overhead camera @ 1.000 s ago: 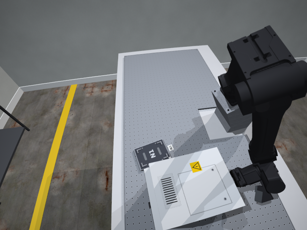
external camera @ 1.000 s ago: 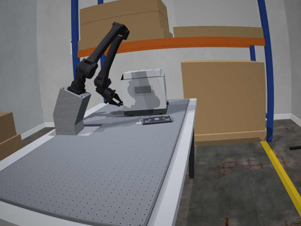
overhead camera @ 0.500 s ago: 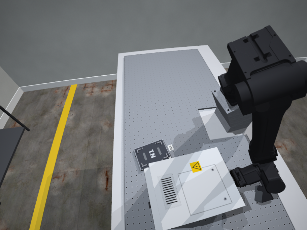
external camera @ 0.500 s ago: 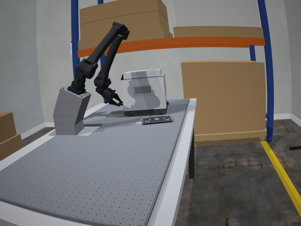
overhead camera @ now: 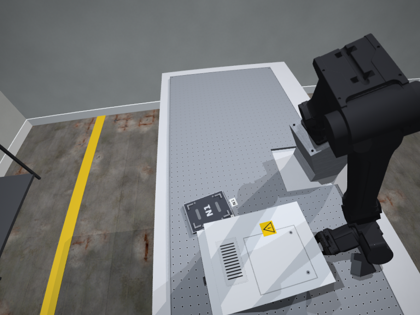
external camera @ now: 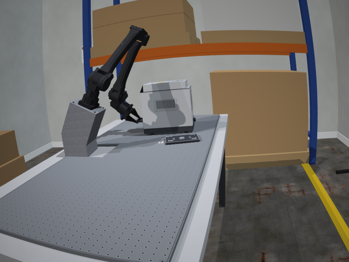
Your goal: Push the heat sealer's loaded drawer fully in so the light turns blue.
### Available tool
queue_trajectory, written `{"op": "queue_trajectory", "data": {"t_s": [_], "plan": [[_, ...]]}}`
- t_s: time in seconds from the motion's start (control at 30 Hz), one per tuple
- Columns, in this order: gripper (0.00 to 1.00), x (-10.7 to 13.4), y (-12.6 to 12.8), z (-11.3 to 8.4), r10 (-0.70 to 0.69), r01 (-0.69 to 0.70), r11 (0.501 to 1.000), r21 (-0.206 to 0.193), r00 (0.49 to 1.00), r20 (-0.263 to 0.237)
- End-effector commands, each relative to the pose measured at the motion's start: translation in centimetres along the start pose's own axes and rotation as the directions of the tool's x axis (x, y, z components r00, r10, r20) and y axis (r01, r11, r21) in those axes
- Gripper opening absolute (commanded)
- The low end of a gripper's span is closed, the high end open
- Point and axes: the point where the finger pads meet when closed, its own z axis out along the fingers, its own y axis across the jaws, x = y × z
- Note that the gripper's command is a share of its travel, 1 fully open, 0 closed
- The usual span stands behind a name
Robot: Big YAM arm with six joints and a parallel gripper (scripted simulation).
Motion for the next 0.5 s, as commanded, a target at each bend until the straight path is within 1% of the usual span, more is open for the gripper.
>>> {"op": "queue_trajectory", "data": {"t_s": [0.0, 0.07, 0.1, 0.47], "plan": [[0.3, -0.5, -0.2, -0.1, 0.015, -0.015, 1.0, 0.003, 1.0, 0.003], [0.3, -0.5, -0.2, -0.1, 0.015, -0.015, 1.0, 0.003, 1.0, 0.003], [0.3, -1.4, -0.8, -0.8, 0.035, -0.035, 0.999, 0.006, 0.999, 0.019], [0.3, -1.5, -0.8, -2.3, 0.037, -0.037, 0.999, 0.006, 0.999, 0.02]]}}
